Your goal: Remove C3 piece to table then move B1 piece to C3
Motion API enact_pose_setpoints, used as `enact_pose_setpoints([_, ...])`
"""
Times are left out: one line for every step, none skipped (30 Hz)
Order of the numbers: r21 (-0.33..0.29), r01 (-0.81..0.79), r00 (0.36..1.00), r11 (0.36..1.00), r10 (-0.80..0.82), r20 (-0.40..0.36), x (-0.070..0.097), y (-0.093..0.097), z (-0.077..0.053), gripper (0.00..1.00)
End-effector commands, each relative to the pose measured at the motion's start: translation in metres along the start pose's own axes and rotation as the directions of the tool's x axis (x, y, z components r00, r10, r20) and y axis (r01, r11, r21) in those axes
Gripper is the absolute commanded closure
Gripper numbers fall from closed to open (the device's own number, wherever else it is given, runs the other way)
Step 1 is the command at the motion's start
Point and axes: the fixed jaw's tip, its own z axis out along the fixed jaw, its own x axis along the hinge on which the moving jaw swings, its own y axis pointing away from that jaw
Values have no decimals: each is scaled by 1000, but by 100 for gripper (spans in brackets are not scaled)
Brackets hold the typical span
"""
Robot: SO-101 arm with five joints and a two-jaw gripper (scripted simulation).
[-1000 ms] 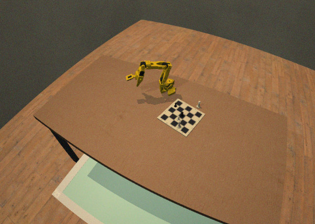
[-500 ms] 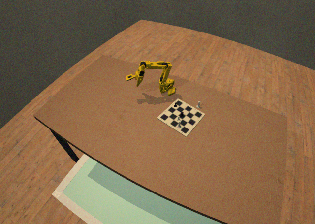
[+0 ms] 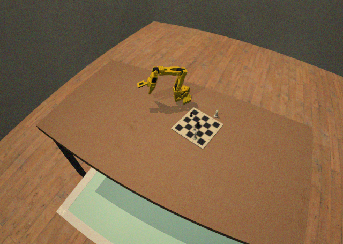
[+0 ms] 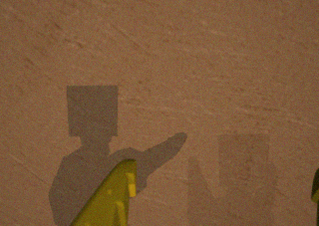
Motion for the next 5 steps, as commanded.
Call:
enact_pose_setpoints([2,0,1000,1000,0,-7,-1,-2,0,60])
enact_pose_setpoints([2,0,1000,1000,0,-7,-1,-2,0,60])
enact_pose_setpoints([2,0,1000,1000,0,-7,-1,-2,0,60])
enact_pose_setpoints([2,0,1000,1000,0,-7,-1,-2,0,60])
enact_pose_setpoints([2,0,1000,1000,0,-7,-1,-2,0,60])
